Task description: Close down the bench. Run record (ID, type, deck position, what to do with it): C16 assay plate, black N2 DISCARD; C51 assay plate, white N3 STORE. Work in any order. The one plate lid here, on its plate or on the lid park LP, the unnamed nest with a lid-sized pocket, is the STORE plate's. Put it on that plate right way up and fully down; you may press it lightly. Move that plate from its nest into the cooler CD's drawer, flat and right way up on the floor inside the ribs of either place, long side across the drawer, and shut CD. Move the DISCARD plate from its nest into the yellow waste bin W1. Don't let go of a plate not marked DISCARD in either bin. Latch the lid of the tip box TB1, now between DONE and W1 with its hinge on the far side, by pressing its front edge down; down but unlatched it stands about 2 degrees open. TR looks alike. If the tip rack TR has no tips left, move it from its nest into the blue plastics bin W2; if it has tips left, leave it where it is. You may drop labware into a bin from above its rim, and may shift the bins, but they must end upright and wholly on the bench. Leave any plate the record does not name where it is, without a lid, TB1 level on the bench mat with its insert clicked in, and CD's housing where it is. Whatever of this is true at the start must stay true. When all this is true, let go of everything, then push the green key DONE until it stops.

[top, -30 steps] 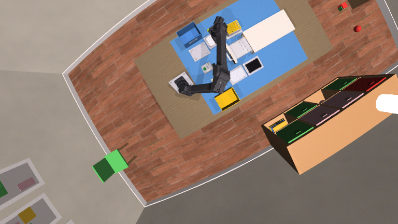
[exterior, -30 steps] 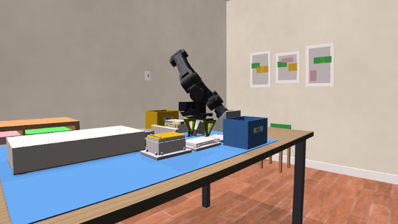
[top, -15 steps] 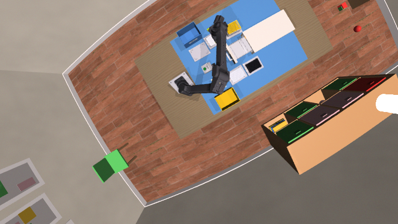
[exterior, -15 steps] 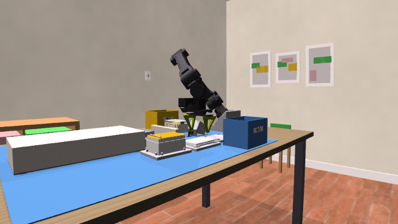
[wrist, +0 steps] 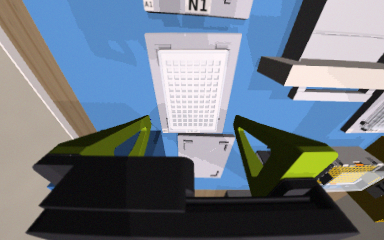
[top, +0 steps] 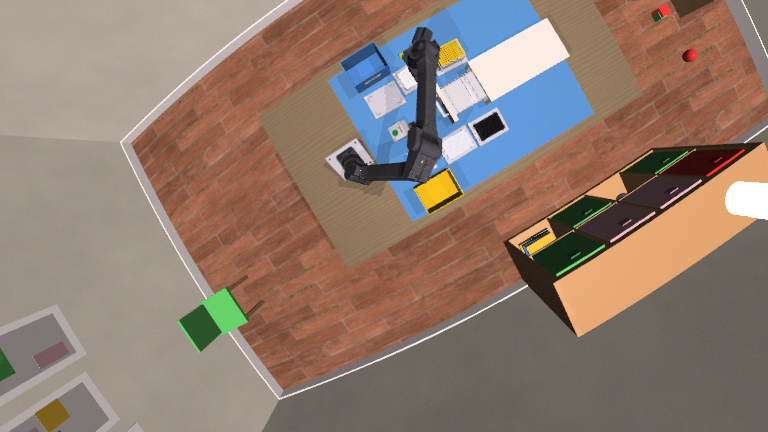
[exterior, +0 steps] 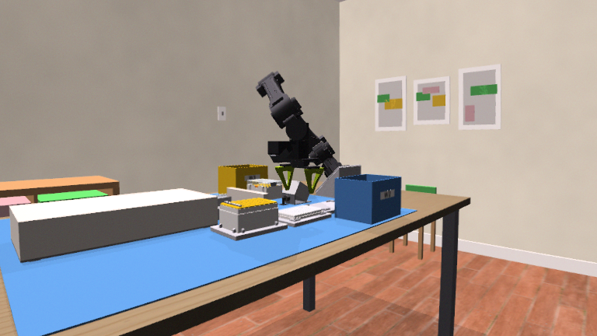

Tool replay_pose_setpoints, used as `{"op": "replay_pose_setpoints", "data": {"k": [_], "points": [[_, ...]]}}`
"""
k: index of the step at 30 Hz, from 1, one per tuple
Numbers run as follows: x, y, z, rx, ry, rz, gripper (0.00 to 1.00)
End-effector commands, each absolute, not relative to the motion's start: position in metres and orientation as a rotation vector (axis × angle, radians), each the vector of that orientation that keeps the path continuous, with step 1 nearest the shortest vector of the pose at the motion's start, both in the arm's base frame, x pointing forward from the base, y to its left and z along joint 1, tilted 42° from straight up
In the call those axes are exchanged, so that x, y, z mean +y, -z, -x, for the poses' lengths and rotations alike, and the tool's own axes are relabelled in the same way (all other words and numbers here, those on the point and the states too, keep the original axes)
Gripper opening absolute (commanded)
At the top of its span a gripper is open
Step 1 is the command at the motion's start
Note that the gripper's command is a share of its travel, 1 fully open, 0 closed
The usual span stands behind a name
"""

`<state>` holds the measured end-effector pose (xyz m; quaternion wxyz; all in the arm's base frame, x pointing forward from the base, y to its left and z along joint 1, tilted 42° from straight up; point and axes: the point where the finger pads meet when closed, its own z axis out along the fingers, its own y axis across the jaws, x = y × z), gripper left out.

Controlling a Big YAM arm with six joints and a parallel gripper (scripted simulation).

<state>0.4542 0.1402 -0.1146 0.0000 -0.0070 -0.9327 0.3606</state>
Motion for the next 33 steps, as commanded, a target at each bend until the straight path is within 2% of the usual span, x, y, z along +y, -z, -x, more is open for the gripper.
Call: {"op": "replay_pose_setpoints", "data": {"k": [1, 33], "points": [[0.171, 0.091, -0.473, -3.007, -1.108, 0.033, 1.00], [0.188, 0.062, -0.475, -3.002, -1.102, 0.057, 1.00]]}}
